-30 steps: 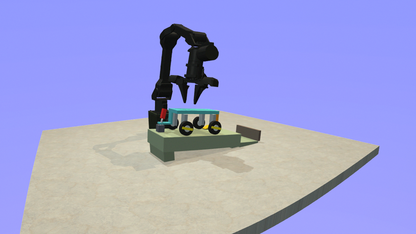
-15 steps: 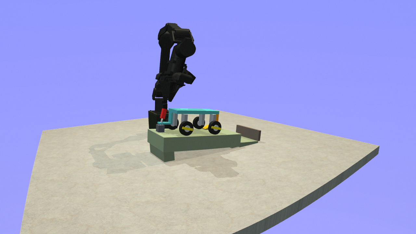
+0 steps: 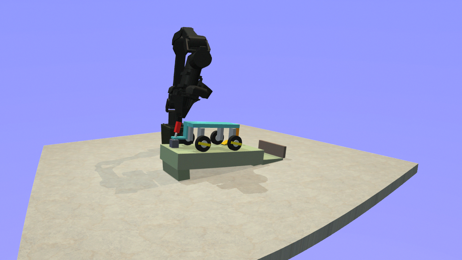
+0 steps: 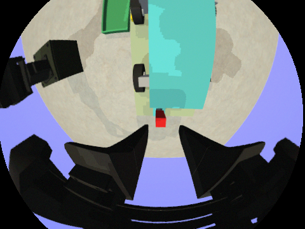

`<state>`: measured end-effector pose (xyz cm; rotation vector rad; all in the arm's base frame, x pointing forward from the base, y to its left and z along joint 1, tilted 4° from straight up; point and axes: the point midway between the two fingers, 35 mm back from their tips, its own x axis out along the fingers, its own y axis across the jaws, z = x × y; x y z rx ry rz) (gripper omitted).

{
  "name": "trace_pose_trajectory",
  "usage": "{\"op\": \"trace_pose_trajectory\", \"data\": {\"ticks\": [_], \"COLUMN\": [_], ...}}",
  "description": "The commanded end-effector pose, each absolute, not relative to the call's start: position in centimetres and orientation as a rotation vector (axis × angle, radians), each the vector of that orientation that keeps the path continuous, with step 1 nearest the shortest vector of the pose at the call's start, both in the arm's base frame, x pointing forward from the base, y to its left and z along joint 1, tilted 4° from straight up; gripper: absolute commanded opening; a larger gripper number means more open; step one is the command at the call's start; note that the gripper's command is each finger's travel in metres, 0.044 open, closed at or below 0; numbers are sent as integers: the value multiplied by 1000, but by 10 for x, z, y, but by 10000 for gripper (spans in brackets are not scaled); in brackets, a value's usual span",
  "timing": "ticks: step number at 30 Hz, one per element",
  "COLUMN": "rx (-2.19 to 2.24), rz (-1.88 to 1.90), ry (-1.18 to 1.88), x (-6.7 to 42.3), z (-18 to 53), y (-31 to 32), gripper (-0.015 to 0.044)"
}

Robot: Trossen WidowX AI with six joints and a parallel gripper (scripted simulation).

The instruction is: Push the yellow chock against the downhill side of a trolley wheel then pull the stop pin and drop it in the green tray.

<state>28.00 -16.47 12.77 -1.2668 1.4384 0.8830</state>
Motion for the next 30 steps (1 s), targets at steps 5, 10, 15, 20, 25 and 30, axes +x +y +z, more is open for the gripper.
{"op": "trace_pose_trajectory", "data": {"ticks": [5, 10, 15, 20, 25, 30], "rx": [-1266, -1266, -1266, -1266, -1266, -1266], "rz": [891, 891, 891, 891, 891, 891], "ry": [1444, 1445, 1445, 1445, 1445, 1445], "x": [278, 278, 278, 279, 280, 280], "z": [114, 113, 111, 104, 97, 90], "y": [-168, -168, -169, -171, -173, -176], "gripper": [190, 190, 190, 190, 190, 190]}}
